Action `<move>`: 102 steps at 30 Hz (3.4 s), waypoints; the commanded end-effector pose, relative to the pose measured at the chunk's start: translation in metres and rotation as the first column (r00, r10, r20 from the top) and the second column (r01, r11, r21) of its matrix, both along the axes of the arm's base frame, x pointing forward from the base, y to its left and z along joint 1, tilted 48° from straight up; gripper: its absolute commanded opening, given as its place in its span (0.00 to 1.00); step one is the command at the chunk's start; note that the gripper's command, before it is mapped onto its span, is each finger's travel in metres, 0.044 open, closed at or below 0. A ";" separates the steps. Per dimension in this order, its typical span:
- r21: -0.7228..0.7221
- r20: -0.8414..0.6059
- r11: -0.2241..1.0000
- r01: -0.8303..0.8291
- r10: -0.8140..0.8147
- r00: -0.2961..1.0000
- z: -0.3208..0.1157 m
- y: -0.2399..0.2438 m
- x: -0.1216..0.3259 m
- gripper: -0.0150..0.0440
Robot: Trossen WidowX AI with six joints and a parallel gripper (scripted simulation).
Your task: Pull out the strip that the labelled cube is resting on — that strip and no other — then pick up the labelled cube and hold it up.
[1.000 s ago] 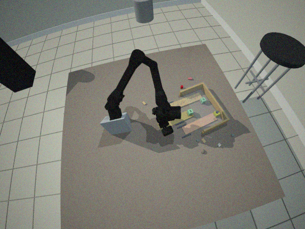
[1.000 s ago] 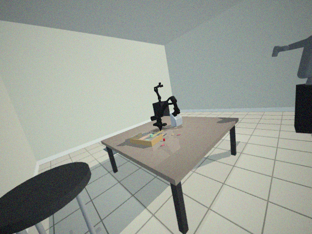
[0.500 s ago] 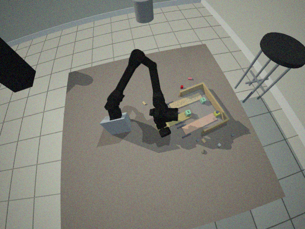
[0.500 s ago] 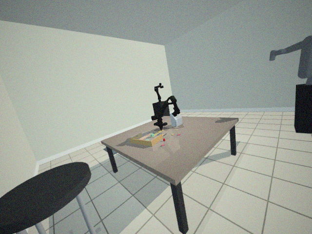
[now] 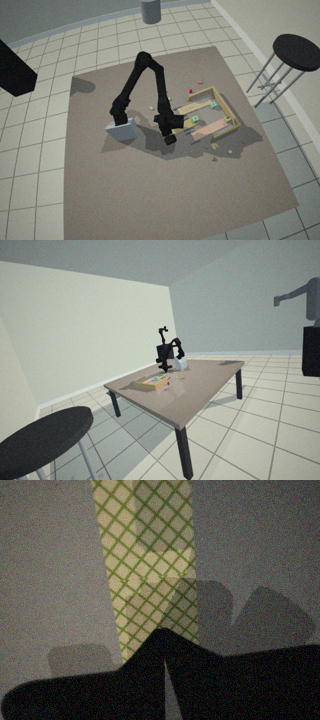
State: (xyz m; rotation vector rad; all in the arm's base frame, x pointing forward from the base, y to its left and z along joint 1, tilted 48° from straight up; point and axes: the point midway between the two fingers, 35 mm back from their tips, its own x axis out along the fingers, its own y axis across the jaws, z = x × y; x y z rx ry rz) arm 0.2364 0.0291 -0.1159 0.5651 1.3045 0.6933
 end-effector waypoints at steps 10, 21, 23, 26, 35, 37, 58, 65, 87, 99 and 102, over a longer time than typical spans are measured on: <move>-0.002 -0.036 1.000 -0.018 0.017 0.999 -0.005 0.005 -0.020 0.25; -0.002 -0.036 1.000 -0.018 0.017 0.999 -0.005 0.005 -0.020 0.25; -0.002 -0.036 1.000 -0.018 0.017 0.999 -0.005 0.005 -0.020 0.25; -0.002 -0.036 1.000 -0.018 0.017 0.999 -0.005 0.005 -0.020 0.25; -0.002 -0.036 1.000 -0.018 0.017 0.999 -0.005 0.005 -0.020 0.25; -0.002 -0.036 1.000 -0.018 0.017 0.999 -0.005 0.005 -0.020 0.25; 0.002 -0.105 0.999 0.048 -0.047 0.993 0.033 -0.027 0.011 0.52; 0.002 -0.104 0.999 0.048 -0.047 0.993 0.039 -0.029 0.034 0.83; 0.002 -0.100 0.999 0.048 -0.047 0.994 0.059 -0.035 0.109 1.00; 0.003 -0.098 0.999 0.048 -0.047 0.994 0.071 -0.036 0.151 1.00; 0.003 -0.097 0.999 0.048 -0.047 0.994 0.074 -0.036 0.161 1.00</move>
